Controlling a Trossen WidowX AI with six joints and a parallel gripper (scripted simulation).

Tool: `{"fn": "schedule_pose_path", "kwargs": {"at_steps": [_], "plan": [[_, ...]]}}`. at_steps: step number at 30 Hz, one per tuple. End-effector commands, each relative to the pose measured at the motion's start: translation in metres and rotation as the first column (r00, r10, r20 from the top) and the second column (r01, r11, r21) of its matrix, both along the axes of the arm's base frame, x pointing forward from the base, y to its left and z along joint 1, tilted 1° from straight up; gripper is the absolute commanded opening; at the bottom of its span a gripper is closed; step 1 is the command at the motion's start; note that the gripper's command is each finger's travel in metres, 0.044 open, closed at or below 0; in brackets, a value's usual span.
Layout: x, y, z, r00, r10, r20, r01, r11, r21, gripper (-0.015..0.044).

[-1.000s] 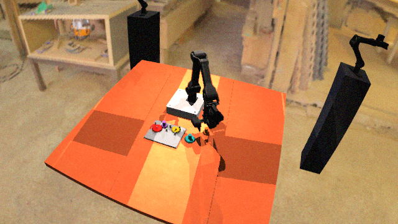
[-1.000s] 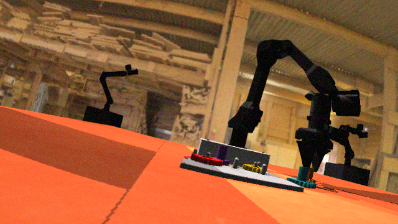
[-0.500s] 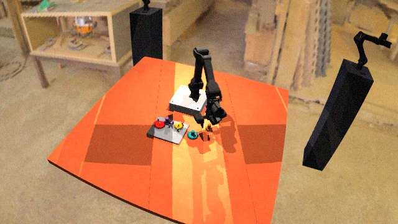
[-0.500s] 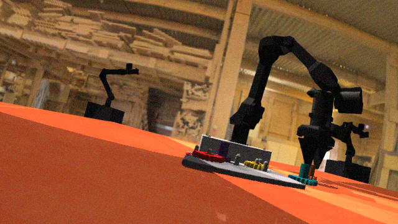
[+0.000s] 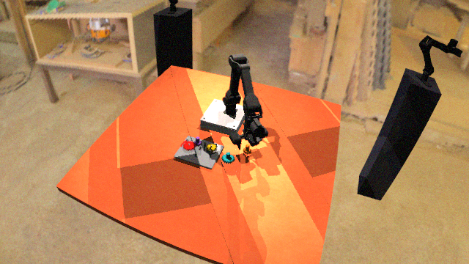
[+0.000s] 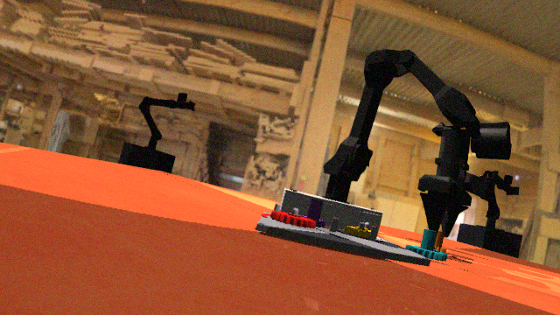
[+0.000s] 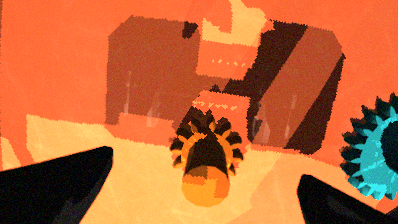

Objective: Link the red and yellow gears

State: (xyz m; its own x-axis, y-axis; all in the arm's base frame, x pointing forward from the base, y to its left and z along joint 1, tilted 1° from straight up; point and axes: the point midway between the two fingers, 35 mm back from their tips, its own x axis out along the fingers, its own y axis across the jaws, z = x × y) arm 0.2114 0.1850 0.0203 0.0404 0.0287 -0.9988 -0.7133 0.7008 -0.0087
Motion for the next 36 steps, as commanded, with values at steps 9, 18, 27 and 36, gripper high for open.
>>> {"fn": "schedule_pose_path", "kwargs": {"at_steps": [9, 18, 27, 36], "plan": [[-0.0012, -0.0011, -0.0022, 1.0, 0.004, -0.005, -0.004, 1.0, -0.005, 0.044], [-0.0012, -0.0011, -0.0022, 1.0, 0.004, -0.005, -0.004, 1.0, -0.005, 0.044], [-0.0012, -0.0011, -0.0022, 1.0, 0.004, -0.005, -0.004, 1.0, -0.005, 0.0361], [-0.0012, -0.0011, -0.0022, 1.0, 0.004, -0.005, -0.004, 1.0, -0.005, 0.0125]]}}
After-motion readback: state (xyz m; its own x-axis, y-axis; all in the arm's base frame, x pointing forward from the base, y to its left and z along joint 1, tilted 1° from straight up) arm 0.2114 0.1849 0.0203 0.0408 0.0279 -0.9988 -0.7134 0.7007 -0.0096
